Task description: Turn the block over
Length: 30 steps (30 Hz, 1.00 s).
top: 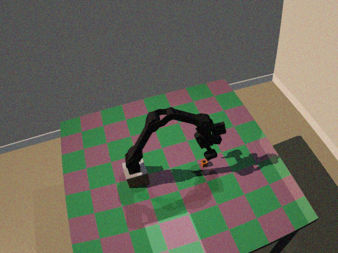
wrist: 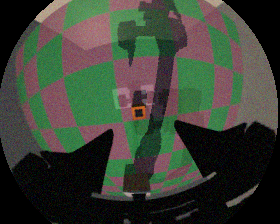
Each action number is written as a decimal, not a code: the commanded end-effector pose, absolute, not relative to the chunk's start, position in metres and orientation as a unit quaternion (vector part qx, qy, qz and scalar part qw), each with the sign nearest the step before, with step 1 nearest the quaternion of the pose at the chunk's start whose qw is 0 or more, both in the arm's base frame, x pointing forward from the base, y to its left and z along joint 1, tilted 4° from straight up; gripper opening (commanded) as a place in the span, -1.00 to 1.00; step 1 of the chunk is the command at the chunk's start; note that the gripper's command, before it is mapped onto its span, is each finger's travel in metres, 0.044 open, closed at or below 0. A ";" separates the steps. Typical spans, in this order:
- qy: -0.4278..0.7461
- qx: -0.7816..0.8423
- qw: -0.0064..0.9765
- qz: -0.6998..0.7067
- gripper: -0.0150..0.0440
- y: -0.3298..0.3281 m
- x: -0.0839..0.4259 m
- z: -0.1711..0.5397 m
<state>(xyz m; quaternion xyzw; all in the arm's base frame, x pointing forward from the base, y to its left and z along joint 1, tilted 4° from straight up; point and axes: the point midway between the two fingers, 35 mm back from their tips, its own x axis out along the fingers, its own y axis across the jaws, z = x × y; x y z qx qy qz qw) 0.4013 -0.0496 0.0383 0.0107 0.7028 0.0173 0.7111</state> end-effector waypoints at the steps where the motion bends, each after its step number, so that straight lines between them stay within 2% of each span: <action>1: 0.709 0.015 0.705 0.020 1.00 -0.045 0.399 0.032; 5: 0.709 0.015 0.705 0.020 1.00 -0.043 0.398 -0.001; 30: 0.709 0.015 0.705 0.020 1.00 -0.042 0.399 -0.026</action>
